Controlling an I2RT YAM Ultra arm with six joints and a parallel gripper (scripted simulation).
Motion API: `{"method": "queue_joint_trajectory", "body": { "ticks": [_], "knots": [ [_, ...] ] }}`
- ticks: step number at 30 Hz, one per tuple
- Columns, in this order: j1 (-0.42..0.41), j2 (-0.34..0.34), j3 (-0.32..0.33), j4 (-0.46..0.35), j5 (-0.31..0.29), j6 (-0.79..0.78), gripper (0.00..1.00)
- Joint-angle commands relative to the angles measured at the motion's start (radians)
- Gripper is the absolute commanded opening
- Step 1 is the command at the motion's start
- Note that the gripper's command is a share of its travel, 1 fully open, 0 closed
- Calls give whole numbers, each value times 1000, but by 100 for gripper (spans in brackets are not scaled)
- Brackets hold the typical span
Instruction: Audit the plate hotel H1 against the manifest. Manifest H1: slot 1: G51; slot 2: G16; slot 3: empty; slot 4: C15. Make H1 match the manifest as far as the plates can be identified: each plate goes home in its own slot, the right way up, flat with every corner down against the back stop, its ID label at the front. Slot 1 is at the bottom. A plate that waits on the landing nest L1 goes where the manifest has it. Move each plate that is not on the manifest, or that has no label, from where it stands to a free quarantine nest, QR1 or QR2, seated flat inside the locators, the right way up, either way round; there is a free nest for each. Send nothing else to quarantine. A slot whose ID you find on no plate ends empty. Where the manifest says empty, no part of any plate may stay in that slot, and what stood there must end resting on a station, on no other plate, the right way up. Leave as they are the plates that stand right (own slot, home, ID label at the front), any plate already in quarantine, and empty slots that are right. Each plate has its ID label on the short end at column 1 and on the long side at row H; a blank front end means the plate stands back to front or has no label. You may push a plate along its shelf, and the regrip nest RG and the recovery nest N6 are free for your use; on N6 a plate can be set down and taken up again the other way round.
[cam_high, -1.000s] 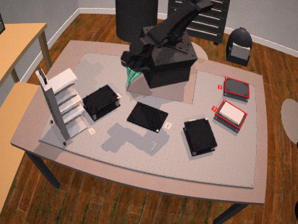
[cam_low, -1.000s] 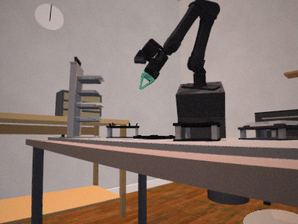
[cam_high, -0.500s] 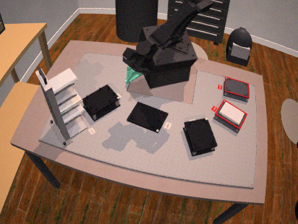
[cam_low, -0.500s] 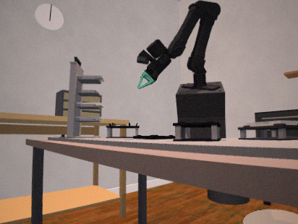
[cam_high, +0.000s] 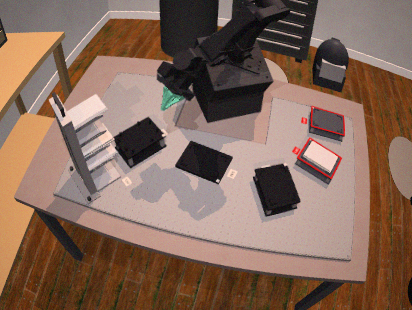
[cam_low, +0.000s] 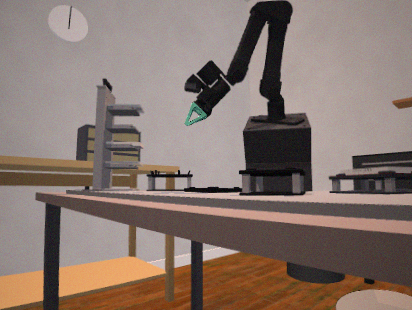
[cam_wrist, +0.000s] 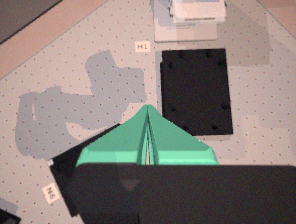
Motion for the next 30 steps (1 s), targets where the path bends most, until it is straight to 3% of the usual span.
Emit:
{"method": "queue_joint_trajectory", "body": {
  "ticks": [1, 13, 15, 30],
  "knots": [
    [-40, 26, 22, 53, -43, -33, 0],
    [-193, 178, 73, 114, -168, -129, 0],
    [-193, 178, 73, 114, -168, -129, 0],
    [-353, 359, 170, 138, -295, -244, 0]
  ]
}}
